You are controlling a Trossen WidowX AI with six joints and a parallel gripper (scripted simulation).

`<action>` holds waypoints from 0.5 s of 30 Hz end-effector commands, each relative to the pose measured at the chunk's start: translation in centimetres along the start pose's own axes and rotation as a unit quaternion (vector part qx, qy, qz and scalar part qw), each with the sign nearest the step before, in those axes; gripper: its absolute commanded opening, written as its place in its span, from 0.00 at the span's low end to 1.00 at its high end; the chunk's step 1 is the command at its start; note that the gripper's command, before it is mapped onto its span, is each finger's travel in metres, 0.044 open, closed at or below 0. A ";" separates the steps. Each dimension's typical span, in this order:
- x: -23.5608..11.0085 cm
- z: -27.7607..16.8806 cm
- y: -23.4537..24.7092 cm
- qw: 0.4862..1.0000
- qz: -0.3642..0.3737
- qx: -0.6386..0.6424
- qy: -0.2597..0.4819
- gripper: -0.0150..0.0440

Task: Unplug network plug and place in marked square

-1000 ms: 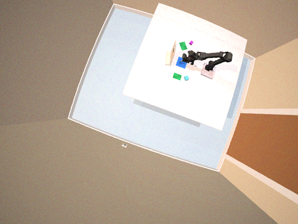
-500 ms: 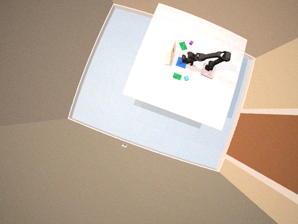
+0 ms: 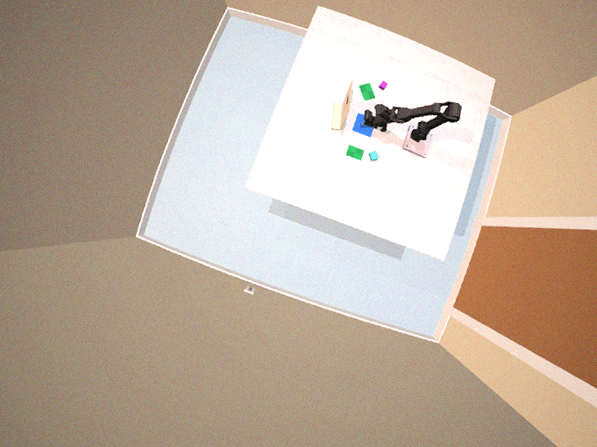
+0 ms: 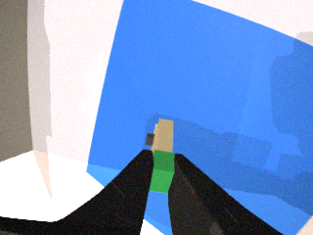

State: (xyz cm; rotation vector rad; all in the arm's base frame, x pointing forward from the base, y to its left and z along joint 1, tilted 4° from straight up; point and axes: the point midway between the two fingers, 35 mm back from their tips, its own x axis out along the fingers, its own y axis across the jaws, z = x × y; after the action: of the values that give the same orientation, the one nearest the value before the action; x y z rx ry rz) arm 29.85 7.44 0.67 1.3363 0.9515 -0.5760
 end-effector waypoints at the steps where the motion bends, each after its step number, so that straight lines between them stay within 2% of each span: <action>1: 0.2 0.0 -0.2 1.000 -0.001 0.002 -0.002 0.25; 7: 0.0 0.0 0.0 1.000 0.000 0.000 0.000 0.25; 13: 0.0 0.0 0.0 1.000 0.000 0.000 0.000 0.52; 15: 0.0 0.0 0.0 1.000 0.000 0.000 0.000 0.52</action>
State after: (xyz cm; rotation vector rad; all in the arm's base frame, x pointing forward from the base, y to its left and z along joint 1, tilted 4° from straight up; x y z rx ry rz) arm 29.86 7.46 0.63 1.3365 0.9507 -0.5759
